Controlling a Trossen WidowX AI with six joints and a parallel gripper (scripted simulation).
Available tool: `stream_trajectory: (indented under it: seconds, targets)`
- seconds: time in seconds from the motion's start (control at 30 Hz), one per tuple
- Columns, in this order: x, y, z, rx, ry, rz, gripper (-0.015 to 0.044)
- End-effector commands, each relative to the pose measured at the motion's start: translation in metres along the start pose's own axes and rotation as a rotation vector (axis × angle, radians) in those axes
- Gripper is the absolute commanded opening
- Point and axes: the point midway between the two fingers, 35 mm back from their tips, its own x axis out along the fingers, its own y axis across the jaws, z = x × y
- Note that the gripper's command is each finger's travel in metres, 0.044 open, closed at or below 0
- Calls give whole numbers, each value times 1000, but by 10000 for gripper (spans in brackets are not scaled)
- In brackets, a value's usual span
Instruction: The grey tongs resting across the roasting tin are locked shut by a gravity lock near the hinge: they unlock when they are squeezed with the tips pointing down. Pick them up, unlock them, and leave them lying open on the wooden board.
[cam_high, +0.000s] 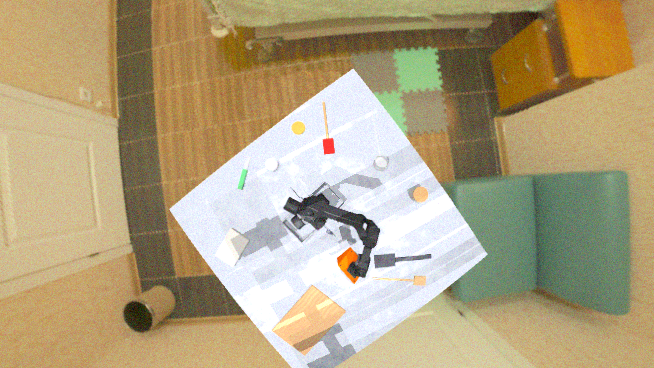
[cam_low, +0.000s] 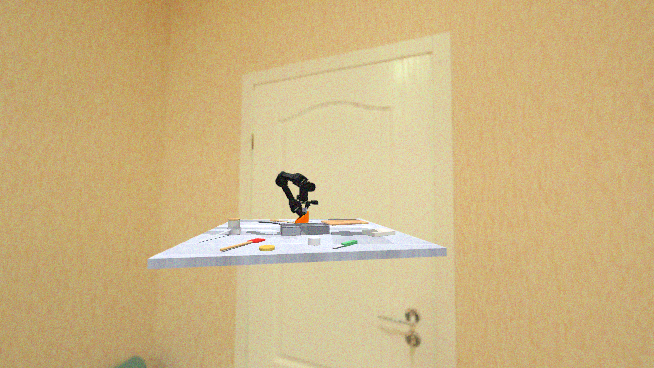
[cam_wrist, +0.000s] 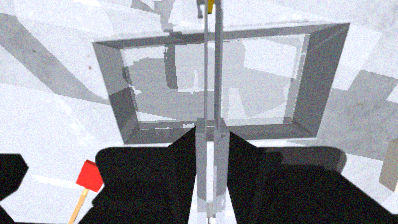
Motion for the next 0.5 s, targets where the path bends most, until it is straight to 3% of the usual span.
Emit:
stream_trajectory:
  seconds: [0.0, 0.27, 0.47]
  targets:
    - [-14, 2, 2, 7, -1, -3, -150]
    - [-10, 1, 3, 2, -6, 2, -150]
    - [-15, -33, 0, 64, 4, -10, -150]
